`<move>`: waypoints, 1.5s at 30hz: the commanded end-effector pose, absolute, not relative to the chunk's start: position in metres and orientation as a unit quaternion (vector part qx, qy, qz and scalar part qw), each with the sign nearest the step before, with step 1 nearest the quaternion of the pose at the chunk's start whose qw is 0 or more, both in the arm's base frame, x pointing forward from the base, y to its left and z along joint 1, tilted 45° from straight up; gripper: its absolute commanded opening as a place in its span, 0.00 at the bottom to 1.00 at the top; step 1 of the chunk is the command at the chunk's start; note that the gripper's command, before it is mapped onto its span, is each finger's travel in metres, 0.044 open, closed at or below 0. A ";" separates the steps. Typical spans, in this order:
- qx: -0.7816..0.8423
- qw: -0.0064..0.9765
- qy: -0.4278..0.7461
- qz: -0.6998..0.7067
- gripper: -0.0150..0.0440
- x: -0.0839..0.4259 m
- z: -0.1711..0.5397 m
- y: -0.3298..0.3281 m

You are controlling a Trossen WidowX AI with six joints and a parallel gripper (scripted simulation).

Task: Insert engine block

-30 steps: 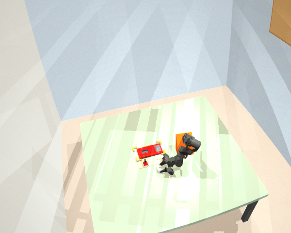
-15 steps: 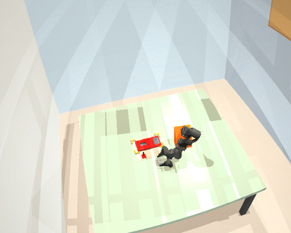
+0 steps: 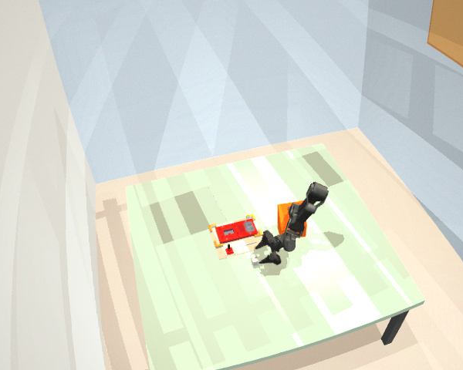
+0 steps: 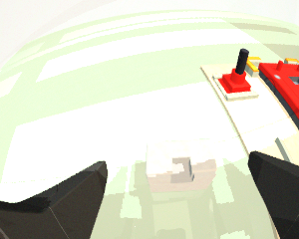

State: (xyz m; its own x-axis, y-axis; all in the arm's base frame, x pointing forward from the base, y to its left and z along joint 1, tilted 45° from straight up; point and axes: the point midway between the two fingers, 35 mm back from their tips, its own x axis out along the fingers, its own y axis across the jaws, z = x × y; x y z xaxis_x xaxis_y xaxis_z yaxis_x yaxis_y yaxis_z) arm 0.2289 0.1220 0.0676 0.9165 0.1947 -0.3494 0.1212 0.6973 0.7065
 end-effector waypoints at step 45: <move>0.265 0.771 0.565 0.127 1.00 0.264 0.058 0.108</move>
State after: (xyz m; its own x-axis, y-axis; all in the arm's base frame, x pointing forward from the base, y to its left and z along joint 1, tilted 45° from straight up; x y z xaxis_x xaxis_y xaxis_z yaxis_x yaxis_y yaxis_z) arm 0.2665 0.1127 0.0504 0.4013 0.4386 -0.8041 0.1124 0.8477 0.5185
